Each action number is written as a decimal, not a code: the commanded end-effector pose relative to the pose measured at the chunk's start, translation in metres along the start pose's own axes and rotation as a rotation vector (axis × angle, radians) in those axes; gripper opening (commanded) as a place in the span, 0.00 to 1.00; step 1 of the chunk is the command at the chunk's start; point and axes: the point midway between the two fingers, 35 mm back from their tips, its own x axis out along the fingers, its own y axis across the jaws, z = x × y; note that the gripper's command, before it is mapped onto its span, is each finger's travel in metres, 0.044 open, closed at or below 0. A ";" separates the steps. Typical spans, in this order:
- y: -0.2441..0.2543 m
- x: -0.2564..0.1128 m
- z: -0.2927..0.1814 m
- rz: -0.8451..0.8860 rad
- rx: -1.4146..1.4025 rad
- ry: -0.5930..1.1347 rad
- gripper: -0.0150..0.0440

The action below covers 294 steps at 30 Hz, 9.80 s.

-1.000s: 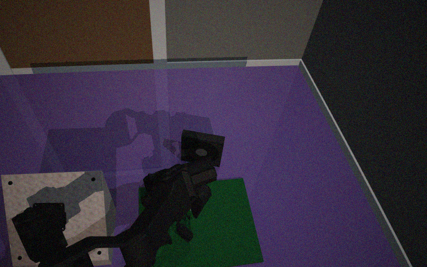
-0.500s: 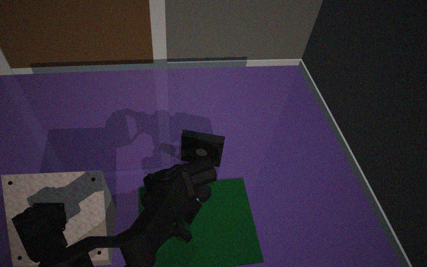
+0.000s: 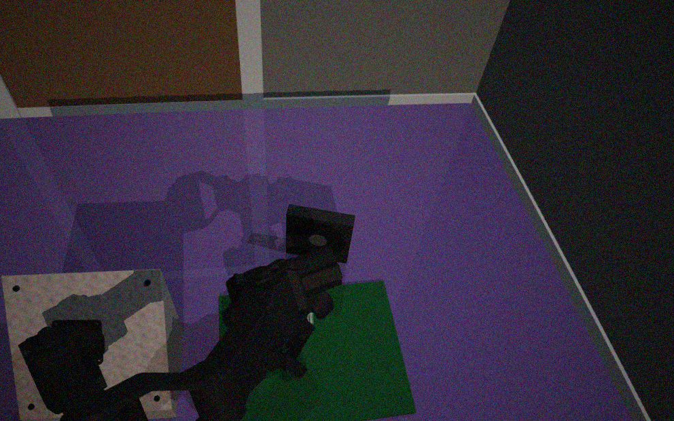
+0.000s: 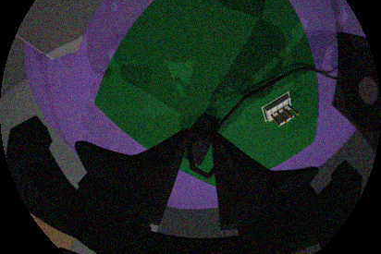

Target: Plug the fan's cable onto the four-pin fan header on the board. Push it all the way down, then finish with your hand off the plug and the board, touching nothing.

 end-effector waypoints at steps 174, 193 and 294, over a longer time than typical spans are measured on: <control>0.007 -0.050 -0.013 -0.256 1.555 -1.232 0.25; 0.019 -0.056 -0.025 -0.601 1.509 -1.293 0.25; 0.046 -0.023 -0.023 -0.890 1.437 -1.261 0.25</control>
